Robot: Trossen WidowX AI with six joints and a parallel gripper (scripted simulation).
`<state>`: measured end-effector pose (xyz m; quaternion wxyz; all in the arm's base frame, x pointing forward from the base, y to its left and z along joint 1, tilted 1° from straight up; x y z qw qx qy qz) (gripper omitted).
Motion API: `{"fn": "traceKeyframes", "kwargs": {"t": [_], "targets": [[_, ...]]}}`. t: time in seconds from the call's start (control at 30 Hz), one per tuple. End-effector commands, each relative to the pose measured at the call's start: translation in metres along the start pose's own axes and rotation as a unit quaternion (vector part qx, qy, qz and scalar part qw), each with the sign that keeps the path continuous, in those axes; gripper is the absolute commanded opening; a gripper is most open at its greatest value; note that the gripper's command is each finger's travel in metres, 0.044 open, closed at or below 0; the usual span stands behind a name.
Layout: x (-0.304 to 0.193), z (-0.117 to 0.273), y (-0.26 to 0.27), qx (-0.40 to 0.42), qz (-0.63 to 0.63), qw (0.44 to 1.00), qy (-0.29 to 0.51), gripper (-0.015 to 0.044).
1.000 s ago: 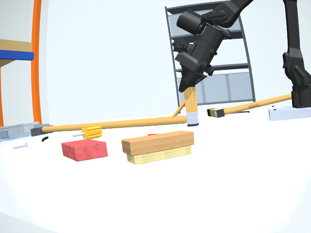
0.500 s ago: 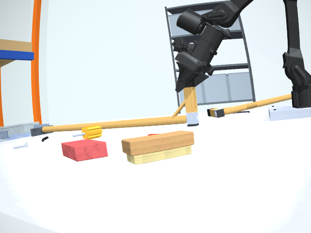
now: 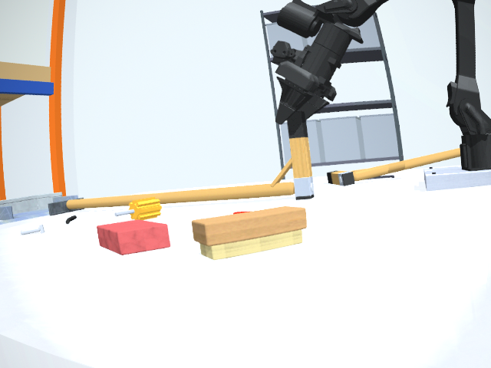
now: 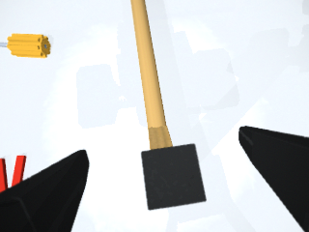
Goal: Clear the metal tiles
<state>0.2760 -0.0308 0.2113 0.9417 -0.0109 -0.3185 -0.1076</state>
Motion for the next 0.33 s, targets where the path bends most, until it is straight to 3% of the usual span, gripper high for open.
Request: {"fn": "traceKeyframes", "kwargs": {"t": [0.0, 0.3], "targets": [[0.008, 0.014, 0.001, 0.000, -0.001, 1.000, -0.006, 0.0440], [0.017, 0.040, 0.001, 0.000, -0.001, 1.000, -0.006, 0.0440]]}}
Point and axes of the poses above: the point midway between the two fingers, 35 mm back from their tips, its own z axis back along the fingers, its own y axis across the jaws, x = y × z, the point moved 10 cm from there along z, back along the fingers, and after that the axes turned 4 degrees about -z, right-handed, at the moved point
